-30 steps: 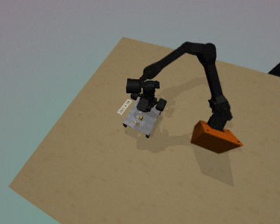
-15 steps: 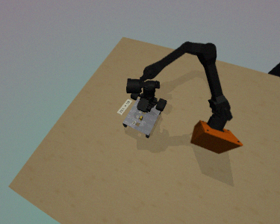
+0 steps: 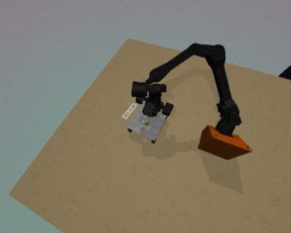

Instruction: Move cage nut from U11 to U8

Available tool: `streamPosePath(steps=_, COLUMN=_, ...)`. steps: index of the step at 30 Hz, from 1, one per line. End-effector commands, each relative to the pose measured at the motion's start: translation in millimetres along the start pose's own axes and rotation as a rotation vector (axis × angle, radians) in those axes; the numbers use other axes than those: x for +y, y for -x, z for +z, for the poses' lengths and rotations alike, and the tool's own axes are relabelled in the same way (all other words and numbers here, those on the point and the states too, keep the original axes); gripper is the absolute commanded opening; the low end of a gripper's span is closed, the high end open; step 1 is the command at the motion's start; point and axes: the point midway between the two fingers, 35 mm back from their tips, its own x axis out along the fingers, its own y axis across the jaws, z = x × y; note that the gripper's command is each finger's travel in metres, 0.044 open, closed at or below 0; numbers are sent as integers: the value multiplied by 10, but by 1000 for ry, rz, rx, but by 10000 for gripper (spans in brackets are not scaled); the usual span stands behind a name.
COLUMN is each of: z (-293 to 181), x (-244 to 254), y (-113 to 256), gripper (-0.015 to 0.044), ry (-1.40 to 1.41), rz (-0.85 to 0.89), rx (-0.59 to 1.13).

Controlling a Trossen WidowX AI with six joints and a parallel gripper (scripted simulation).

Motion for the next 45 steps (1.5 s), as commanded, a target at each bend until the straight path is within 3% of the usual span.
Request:
streamPosePath(steps=1, z=-7, x=9, y=2, gripper=28, ry=3, rz=-7, rx=2)
streamPosePath(steps=45, z=-20, x=32, y=10, gripper=28, ry=4, rz=-61, rx=2)
